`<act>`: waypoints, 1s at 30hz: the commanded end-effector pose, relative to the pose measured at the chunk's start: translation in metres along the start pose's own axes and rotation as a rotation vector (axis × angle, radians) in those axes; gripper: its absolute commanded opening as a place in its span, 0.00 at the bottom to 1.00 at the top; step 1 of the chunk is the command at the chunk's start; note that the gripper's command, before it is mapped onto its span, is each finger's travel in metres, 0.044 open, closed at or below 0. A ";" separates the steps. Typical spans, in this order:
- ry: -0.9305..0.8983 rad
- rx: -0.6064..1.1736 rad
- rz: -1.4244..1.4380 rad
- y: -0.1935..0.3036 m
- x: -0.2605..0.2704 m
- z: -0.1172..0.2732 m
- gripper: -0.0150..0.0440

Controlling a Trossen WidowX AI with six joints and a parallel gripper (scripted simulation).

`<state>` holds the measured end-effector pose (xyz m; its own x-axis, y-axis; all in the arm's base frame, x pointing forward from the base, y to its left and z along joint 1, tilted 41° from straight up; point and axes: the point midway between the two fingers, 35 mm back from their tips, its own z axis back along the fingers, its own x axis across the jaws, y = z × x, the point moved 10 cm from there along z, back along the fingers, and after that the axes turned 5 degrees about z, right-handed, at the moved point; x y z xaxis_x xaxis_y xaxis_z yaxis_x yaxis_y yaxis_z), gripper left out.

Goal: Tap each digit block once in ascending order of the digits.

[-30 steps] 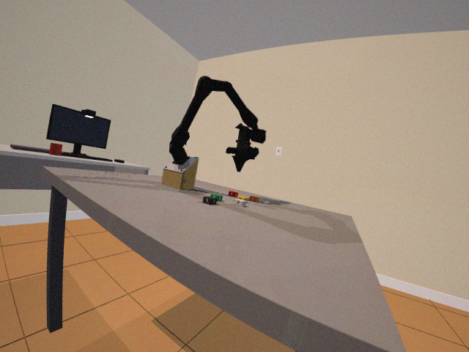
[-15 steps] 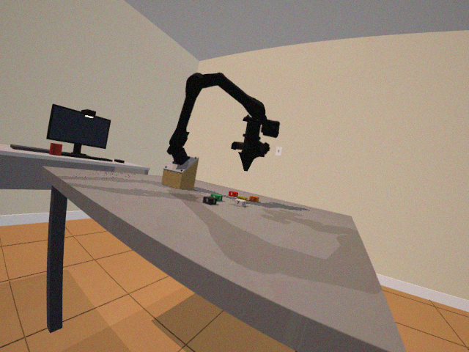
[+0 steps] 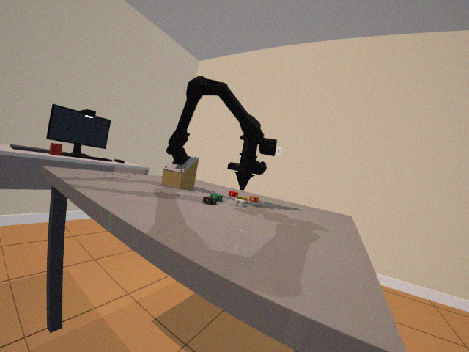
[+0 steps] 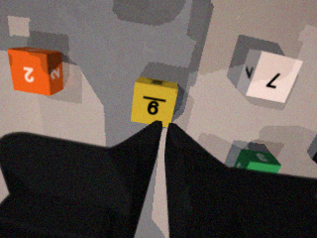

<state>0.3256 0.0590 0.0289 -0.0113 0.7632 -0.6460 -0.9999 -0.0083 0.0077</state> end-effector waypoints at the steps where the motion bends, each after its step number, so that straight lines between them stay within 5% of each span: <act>1: 0.005 -0.003 0.005 0.001 0.001 -0.007 0.29; 26: 0.007 -0.003 0.006 0.001 0.000 -0.033 0.29; 30: 0.005 -0.003 0.005 0.001 0.001 -0.003 0.29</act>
<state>0.3233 0.0449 0.0113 -0.0234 0.7554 -0.6548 -0.9997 -0.0115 0.0225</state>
